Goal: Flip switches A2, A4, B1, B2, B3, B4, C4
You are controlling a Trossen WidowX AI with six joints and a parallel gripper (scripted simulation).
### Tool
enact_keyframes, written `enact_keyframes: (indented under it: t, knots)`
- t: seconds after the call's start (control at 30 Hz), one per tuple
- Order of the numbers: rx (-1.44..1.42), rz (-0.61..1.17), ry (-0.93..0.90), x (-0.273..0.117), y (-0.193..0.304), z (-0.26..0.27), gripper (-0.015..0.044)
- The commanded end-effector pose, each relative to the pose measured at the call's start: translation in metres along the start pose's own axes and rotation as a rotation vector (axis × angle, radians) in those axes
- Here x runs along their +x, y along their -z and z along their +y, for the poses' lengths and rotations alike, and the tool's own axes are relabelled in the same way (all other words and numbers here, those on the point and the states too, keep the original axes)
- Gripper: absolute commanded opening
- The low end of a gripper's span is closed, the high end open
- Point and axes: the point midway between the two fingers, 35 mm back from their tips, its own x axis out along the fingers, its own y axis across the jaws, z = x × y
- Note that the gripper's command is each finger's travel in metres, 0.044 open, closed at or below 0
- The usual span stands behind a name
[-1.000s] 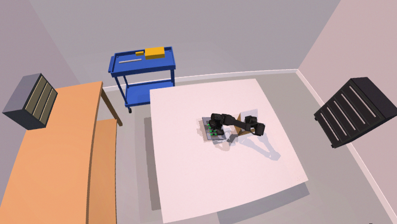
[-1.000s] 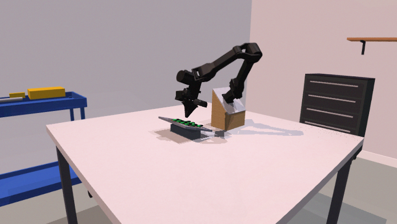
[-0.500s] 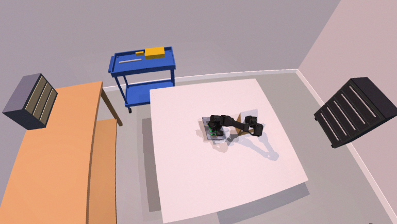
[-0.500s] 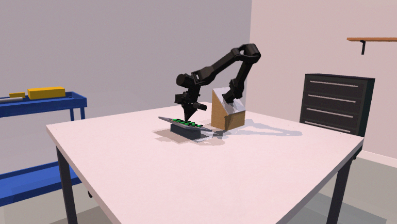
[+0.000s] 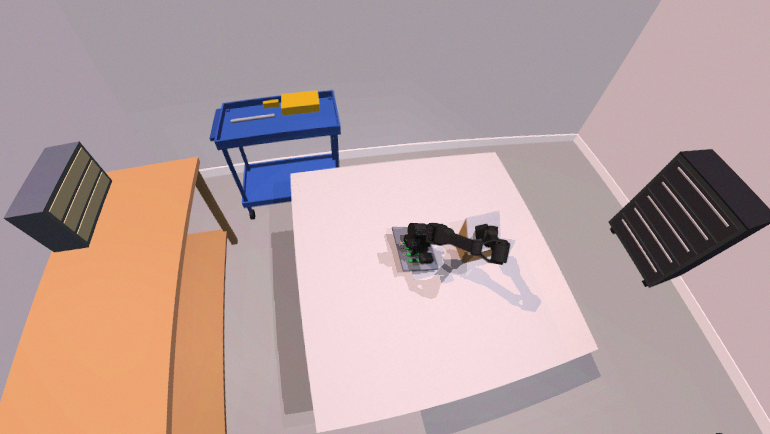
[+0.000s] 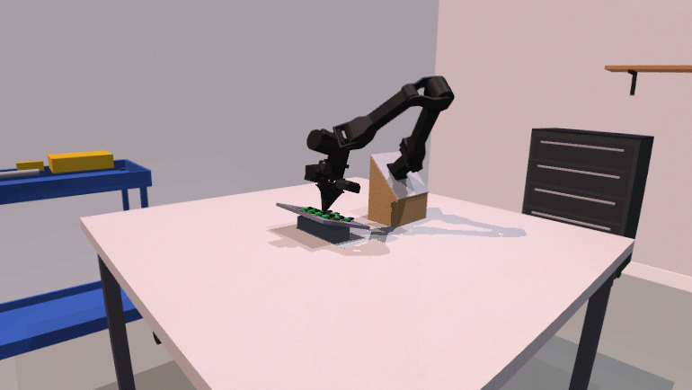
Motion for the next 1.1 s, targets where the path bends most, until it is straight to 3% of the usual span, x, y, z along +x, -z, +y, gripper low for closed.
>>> enact_keyframes:
  t: [0.0, 1.07]
  knots:
    - [0.006, 0.001, 0.004, 0.0004, 0.0006, -0.0011, 0.0]
    - [0.006, 0.001, 0.004, 0.0037, 0.0007, -0.0011, 0.0]
